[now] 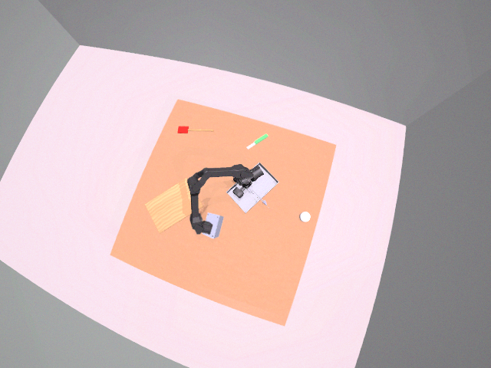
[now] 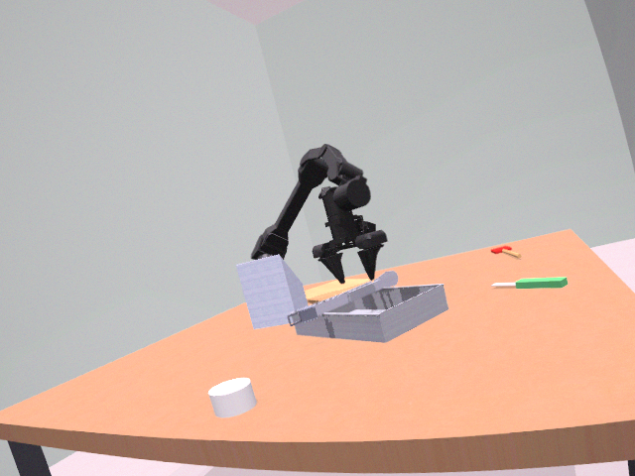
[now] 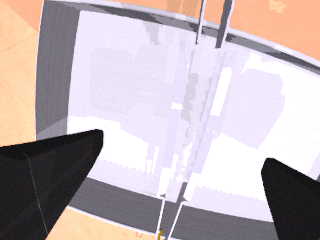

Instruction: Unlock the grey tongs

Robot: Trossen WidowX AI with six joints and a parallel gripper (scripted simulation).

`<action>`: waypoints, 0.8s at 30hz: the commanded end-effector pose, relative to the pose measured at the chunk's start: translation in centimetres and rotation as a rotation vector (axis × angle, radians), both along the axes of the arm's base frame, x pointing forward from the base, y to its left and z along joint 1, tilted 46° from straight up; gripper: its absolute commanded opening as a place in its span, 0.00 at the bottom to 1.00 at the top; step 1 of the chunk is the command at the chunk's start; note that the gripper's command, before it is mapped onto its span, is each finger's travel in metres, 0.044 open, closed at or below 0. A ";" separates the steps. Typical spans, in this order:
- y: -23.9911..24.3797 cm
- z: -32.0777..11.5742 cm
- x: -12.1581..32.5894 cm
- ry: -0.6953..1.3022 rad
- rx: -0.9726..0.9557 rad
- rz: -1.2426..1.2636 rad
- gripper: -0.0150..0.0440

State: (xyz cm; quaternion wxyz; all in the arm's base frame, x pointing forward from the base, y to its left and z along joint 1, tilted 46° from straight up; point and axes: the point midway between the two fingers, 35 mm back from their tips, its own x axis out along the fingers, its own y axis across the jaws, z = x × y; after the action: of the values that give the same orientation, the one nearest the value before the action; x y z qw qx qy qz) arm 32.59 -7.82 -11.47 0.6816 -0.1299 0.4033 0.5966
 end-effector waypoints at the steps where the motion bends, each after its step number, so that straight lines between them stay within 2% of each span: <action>1: 0.7 -0.5 -0.1 0.009 0.006 -0.001 1.00; 24: 3.4 -3.2 -0.3 0.009 0.007 -0.001 1.00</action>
State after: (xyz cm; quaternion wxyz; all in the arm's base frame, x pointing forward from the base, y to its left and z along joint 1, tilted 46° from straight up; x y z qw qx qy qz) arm 32.57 -4.97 -14.19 0.6819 -0.1304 0.4024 0.5967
